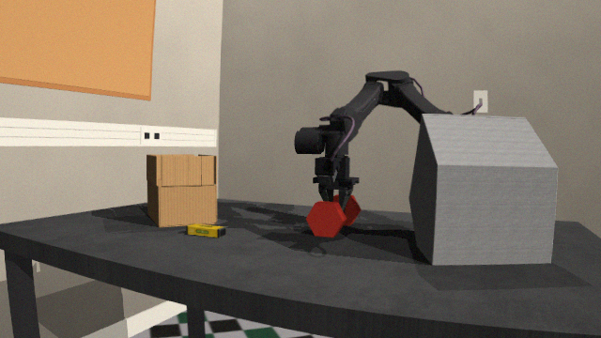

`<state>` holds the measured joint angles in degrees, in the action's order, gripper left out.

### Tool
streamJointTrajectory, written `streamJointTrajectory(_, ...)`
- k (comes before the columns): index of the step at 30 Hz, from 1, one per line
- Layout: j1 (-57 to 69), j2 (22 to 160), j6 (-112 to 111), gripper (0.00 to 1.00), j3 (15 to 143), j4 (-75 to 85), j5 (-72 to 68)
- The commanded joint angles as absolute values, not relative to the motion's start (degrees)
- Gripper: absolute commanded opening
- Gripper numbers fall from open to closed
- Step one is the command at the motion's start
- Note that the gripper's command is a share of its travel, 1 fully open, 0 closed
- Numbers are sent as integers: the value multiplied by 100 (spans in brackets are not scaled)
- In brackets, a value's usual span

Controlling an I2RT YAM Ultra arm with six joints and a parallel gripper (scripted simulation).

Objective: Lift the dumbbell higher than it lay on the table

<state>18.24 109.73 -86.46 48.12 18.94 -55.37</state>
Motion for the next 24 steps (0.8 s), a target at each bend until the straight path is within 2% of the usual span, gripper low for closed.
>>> streamJointTrajectory(1, 1879, 11003, -8652, 0, 4742, 1927, -5452)
streamJointTrajectory(24, 2147, 10725, -8244, 0, 5034, 2471, -5545)
